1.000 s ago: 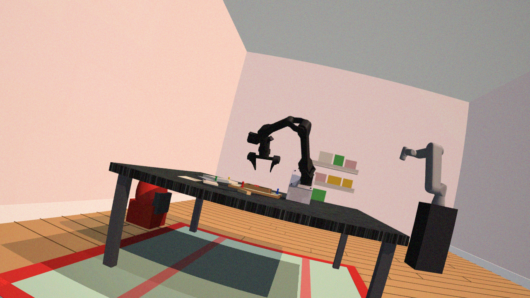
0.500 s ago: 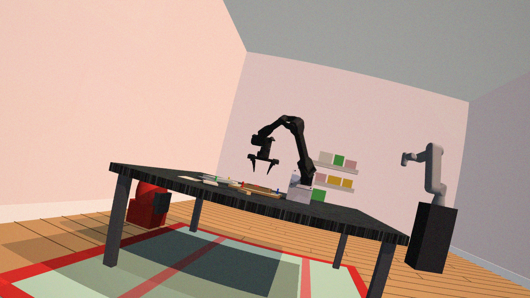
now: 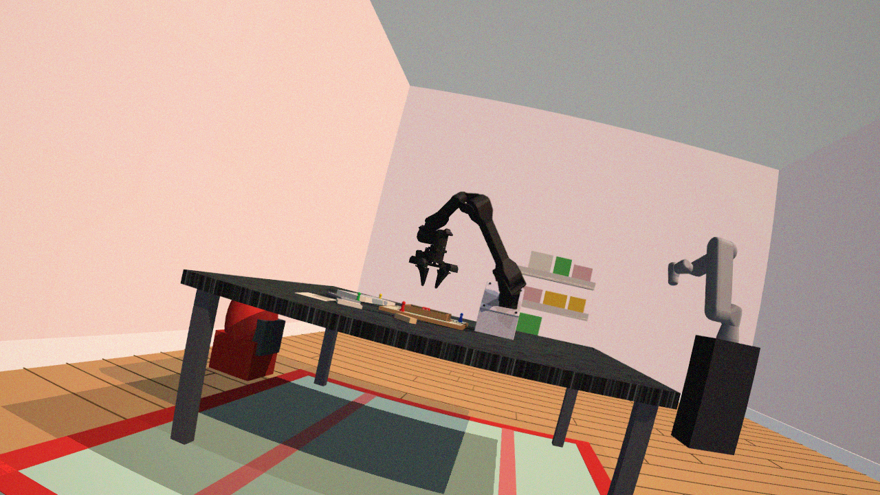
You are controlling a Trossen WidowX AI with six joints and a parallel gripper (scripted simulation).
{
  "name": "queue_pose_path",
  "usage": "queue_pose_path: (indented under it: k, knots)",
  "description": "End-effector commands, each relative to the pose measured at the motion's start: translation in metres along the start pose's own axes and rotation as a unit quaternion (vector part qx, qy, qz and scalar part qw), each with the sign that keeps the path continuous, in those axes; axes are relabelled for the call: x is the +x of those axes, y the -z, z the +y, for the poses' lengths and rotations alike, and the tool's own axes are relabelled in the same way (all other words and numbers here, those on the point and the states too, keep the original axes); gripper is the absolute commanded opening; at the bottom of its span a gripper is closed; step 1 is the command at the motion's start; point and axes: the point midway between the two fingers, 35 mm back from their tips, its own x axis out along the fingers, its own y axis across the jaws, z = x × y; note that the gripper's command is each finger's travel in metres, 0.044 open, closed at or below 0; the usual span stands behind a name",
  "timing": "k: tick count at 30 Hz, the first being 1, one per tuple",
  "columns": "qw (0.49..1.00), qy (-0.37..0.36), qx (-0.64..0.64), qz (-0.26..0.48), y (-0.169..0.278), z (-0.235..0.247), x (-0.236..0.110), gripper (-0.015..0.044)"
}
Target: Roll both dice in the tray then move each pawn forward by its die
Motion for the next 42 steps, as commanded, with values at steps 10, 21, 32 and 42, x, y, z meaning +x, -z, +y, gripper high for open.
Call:
queue_pose_path:
  k: [10,21,32,42]
  knots:
    - [0.927,-0.017,-0.375,0.009,-0.073,-0.086,0.036,0.0275]
    - [0.885,-0.024,-0.466,0.007,-0.086,-0.112,0.048,0.0275]
    - [0.885,-0.025,-0.466,0.007,-0.087,-0.111,0.061,0.0275]
    - [0.885,-0.025,-0.466,0.007,-0.087,-0.111,0.076,0.0275]
